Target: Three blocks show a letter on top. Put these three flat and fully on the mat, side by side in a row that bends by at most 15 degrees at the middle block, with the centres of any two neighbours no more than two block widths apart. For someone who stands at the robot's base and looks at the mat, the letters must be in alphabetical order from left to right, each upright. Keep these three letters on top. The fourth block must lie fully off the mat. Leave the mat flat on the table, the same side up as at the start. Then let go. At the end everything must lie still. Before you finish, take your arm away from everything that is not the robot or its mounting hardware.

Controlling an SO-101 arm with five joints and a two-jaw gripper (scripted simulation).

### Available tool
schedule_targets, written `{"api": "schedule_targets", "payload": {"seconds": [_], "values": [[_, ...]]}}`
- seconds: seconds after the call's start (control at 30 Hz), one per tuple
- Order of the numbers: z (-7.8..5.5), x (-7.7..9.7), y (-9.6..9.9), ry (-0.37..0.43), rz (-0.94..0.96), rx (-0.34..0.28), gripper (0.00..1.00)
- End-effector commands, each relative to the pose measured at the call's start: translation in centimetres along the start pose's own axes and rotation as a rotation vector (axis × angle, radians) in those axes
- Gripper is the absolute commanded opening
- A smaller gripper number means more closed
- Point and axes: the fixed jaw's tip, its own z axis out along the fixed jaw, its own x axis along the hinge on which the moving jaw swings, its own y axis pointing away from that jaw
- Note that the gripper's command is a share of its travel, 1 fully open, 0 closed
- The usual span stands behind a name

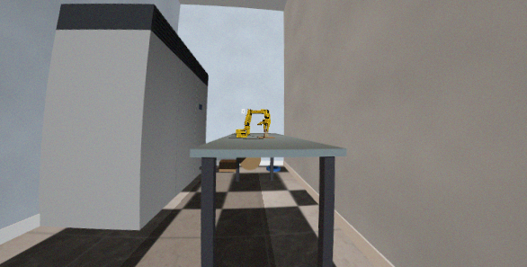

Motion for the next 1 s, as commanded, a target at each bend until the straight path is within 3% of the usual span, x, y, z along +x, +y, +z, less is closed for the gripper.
{"api": "schedule_targets", "payload": {"seconds": [0.0, 0.4, 0.97], "values": [[-2.5, 0.7, 0.7, 0.067, 0.041, -0.108, 0.0], [-2.4, 1.1, 0.2, 0.08, 0.241, -0.099, 0.0], [-2.2, 1.8, -1.2, 0.108, 0.717, -0.072, 0.0]]}}
